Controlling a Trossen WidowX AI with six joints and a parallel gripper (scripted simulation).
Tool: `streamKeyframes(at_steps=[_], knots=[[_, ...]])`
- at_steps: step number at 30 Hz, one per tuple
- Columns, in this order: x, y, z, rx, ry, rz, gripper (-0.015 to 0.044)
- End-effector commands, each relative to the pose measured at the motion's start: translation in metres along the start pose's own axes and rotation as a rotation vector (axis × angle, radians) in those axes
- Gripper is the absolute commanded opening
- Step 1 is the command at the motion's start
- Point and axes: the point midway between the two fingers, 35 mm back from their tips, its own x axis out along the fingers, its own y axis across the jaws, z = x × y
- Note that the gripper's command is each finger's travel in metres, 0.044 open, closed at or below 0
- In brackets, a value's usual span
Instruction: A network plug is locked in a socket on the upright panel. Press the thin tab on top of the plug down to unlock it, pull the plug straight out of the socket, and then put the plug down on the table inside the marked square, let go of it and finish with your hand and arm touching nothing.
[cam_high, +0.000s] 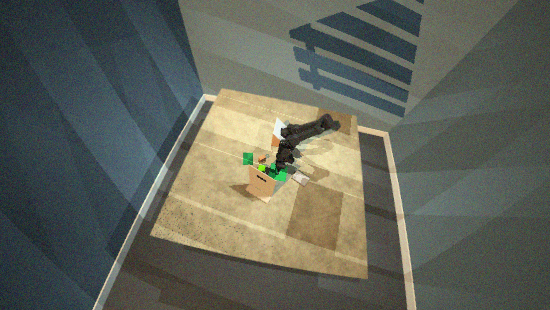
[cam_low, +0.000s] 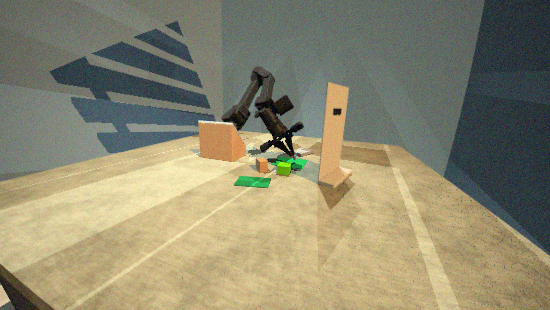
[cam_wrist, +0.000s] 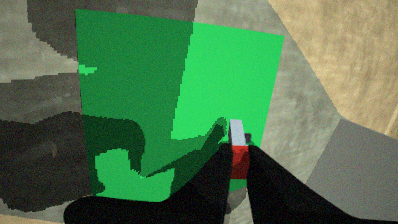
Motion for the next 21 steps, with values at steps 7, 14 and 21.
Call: streamKeyframes(at_steps=[7, 14, 21], knots=[[0.0059, 0.0084, 0.0005, 0.013, 0.001, 0.006, 0.0], [0.0077, 0.0079, 0.0016, 0.013, 0.001, 0.006, 0.0], [0.0107, 0.0082, 0.0029, 0.014, 0.0, 0.006, 0.0]])
